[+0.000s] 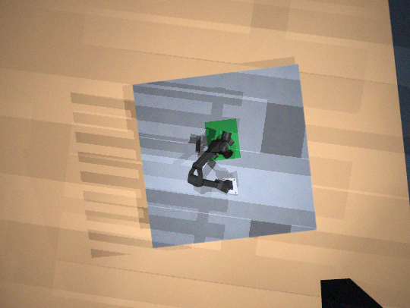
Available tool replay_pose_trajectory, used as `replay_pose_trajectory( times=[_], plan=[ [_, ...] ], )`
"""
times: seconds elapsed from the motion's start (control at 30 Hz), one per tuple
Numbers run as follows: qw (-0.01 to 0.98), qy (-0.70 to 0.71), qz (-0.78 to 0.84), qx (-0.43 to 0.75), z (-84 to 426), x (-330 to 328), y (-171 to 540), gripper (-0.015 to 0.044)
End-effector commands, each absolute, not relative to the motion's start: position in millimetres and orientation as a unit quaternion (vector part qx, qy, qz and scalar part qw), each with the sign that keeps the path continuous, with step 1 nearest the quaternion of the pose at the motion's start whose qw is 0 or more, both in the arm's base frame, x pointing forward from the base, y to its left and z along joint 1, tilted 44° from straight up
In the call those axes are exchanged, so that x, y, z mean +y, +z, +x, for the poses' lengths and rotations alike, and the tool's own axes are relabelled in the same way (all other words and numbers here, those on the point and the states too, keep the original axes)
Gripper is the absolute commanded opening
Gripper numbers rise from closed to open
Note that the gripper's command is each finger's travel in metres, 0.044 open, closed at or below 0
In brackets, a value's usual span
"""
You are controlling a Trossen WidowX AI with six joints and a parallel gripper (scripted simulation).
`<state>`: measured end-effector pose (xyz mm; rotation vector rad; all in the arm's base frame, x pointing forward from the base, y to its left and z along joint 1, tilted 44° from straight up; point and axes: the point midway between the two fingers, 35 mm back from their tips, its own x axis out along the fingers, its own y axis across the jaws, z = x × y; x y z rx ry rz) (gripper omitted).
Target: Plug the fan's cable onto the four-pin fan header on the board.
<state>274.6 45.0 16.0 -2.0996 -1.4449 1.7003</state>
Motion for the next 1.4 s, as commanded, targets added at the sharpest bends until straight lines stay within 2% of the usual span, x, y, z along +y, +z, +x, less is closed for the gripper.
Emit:
replay_pose_trajectory(
  times=[0.0, 1.37],
  plan=[
    [0.044, 0.556, -0.685, -0.469, 276.7, 46.5, 16.5, 0.0],
    [0.044, 0.556, -0.685, -0.469, 275.5, 50.8, 11.8, 0.0]
  ],
)
